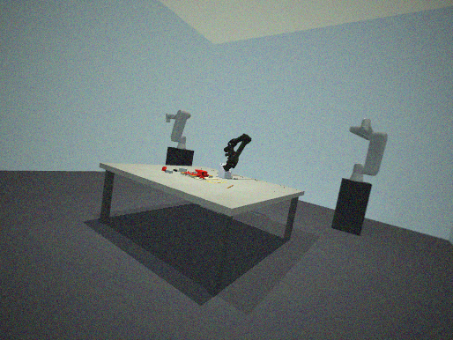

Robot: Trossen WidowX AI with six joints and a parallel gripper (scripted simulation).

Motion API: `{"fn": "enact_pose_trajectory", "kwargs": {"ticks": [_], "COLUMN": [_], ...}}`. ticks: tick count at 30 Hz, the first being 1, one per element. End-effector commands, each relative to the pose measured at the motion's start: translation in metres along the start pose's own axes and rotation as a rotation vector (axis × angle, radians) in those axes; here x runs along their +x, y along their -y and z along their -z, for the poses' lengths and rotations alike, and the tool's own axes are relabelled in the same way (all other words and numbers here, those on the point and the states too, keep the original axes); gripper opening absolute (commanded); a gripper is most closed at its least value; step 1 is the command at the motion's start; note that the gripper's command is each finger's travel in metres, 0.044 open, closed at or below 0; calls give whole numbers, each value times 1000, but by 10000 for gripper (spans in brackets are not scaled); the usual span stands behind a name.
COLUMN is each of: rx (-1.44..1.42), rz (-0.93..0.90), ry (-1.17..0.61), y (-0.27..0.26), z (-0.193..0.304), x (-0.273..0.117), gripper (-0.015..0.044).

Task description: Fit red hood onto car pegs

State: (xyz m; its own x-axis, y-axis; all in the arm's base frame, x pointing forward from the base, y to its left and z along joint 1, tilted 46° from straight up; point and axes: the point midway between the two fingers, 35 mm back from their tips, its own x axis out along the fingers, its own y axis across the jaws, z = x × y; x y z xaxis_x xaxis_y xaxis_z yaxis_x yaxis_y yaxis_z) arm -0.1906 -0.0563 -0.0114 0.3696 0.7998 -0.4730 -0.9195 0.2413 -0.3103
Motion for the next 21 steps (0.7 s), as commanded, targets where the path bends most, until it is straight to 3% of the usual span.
{"fn": "enact_pose_trajectory", "kwargs": {"ticks": [1, 10, 16, 21], "rx": [-10, -537, -1054, -1494], "rz": [-6, -147, -213, -269], "ry": [0, -11, 9, 49], "y": [1, 31, 64, 94], "z": [1, 37, 63, 82], "x": [-1, -27, -39, -46], "gripper": [26, 263, 420, 440]}}
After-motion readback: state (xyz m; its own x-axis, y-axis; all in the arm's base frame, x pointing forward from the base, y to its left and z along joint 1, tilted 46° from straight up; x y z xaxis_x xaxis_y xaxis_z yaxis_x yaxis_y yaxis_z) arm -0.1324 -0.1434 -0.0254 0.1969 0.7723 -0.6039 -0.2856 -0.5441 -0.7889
